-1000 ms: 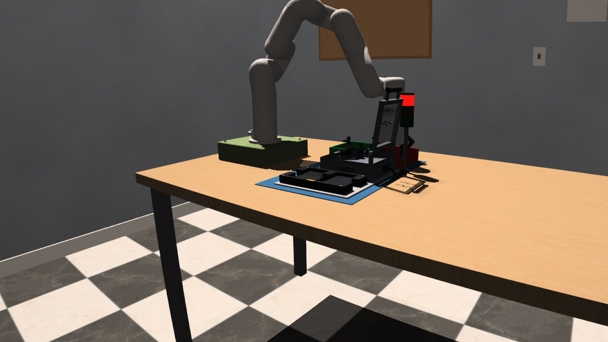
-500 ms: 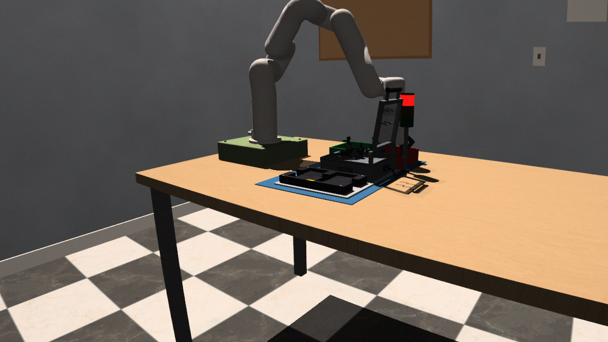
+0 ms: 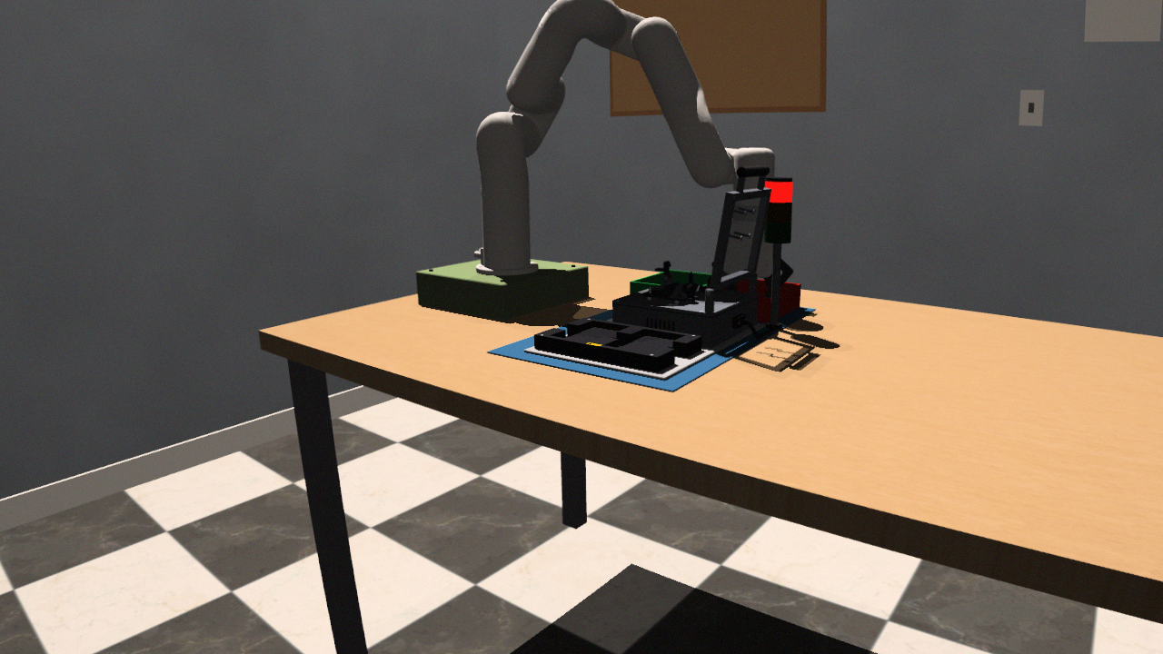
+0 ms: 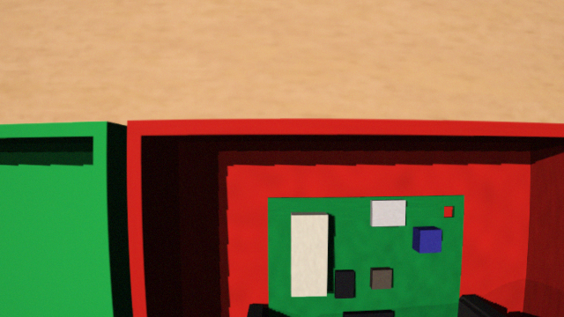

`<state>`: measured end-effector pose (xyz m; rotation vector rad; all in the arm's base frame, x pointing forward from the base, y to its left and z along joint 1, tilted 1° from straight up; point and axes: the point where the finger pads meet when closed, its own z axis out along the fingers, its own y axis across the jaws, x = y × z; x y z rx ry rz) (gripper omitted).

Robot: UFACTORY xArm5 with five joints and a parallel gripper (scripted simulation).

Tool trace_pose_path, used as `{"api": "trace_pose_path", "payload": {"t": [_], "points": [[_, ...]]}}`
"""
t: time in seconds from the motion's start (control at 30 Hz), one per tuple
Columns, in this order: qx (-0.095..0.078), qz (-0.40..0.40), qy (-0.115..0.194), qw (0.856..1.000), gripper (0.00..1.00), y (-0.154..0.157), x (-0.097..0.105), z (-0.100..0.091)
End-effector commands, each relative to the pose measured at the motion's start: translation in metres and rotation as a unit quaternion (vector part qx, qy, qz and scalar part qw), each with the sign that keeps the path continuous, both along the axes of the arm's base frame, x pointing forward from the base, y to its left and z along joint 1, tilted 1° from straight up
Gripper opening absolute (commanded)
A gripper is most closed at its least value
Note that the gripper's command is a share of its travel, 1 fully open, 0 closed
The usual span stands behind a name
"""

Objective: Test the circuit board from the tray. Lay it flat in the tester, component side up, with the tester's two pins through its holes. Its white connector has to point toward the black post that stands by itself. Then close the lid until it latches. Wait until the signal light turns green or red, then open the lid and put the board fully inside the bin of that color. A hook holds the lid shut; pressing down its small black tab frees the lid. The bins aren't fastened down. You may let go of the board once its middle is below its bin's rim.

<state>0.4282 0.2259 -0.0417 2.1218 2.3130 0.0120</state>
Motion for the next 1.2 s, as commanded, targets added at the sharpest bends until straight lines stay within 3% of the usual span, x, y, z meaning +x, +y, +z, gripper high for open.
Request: {"api": "trace_pose_path", "payload": {"t": [0.0, 0.27, 0.3, 1.17], "points": [[0.001, 0.0, -0.001, 1.0, 0.79, 0.0005, 0.0009, 0.0007], [0.001, 0.0, -0.001, 1.0, 0.79, 0.0005, 0.0009, 0.0007], [0.001, 0.0, -0.001, 1.0, 1.0, 0.0005, 0.0009, 0.0007], [0.001, 0.0, -0.001, 1.0, 1.0, 0.0005, 0.0009, 0.0007]]}}
